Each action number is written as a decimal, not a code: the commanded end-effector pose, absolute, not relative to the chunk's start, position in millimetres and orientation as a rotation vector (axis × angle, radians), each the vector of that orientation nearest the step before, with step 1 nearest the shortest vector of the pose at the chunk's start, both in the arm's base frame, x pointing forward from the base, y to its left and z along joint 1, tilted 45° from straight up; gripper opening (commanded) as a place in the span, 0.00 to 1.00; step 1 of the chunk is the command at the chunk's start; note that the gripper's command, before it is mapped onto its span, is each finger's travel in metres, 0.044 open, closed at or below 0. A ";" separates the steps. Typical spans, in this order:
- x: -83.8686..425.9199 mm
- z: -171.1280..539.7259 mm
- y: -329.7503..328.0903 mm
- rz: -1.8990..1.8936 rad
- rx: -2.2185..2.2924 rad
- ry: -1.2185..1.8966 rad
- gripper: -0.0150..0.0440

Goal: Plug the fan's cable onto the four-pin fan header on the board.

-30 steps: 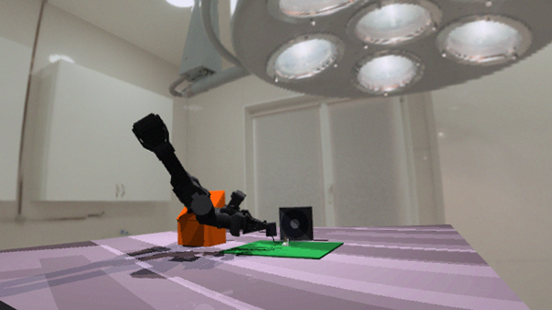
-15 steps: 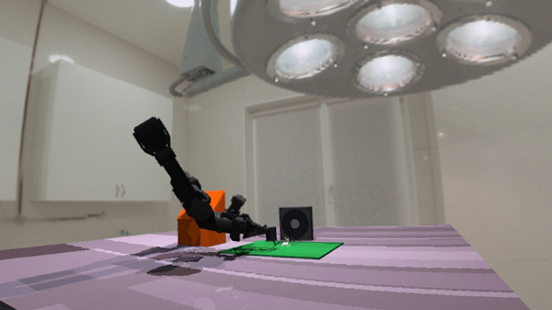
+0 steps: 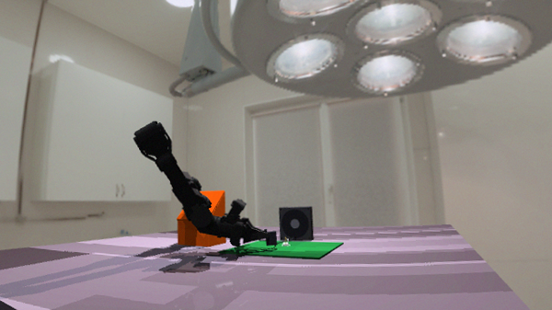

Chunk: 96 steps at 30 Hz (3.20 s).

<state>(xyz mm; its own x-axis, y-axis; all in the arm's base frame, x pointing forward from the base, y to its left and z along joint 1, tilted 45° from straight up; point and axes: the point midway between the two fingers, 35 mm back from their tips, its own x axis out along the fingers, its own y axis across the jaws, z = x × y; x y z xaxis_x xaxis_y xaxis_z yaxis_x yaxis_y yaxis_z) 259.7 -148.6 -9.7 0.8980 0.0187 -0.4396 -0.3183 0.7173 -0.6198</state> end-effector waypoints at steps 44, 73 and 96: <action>258.5 -17.5 -156.3 0.193 -0.753 0.425 0.25; 258.6 -17.5 -156.6 0.193 -0.754 0.425 0.49; 244.2 -2.6 -158.7 0.200 -0.757 0.435 0.49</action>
